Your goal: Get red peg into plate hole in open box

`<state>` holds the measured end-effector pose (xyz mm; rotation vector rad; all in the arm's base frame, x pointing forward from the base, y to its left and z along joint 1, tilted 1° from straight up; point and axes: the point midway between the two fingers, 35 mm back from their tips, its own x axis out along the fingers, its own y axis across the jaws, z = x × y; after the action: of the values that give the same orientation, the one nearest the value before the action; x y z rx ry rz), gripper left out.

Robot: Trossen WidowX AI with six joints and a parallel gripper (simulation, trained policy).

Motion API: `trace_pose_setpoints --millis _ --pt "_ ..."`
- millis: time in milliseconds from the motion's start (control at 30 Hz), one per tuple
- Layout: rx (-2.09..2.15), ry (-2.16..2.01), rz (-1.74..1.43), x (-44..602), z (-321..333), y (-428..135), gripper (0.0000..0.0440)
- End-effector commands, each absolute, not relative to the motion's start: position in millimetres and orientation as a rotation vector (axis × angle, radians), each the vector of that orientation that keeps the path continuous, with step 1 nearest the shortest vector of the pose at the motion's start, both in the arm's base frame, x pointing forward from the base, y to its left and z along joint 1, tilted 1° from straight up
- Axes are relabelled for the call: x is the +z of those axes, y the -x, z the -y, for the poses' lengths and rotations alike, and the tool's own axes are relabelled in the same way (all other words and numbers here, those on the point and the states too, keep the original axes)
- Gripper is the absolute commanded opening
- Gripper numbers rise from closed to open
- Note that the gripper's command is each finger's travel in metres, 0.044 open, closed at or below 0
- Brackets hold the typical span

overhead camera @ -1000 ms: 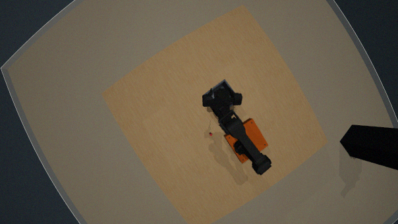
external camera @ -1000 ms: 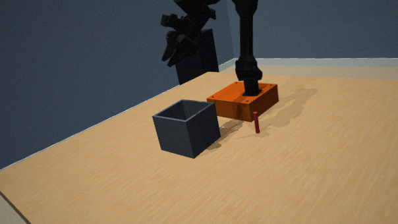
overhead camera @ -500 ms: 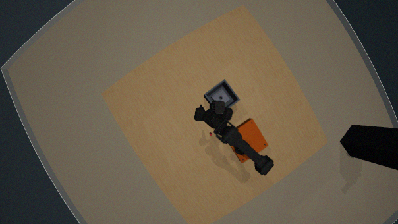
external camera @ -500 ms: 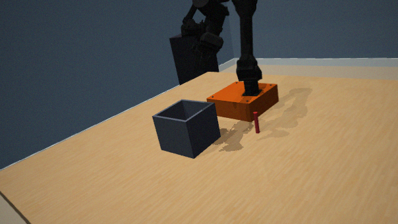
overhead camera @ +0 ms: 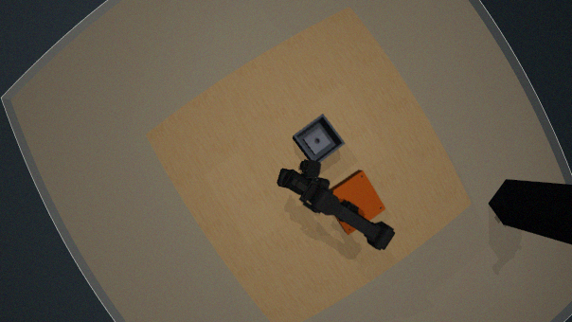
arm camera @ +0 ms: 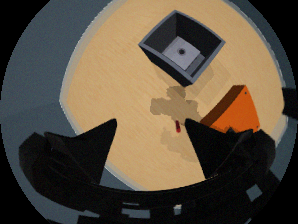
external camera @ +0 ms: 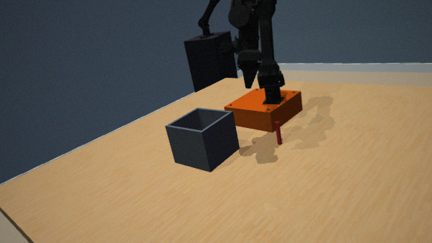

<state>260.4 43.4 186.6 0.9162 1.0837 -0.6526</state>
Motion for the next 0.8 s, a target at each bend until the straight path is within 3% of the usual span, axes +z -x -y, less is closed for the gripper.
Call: trace_pose_setpoints --millis 0,767 --pt "-0.711 -0.970 -1.159 174 -56 -246 0.0440" --pt "-1.068 -1.030 -1.366 108 -87 -191 0.0440"
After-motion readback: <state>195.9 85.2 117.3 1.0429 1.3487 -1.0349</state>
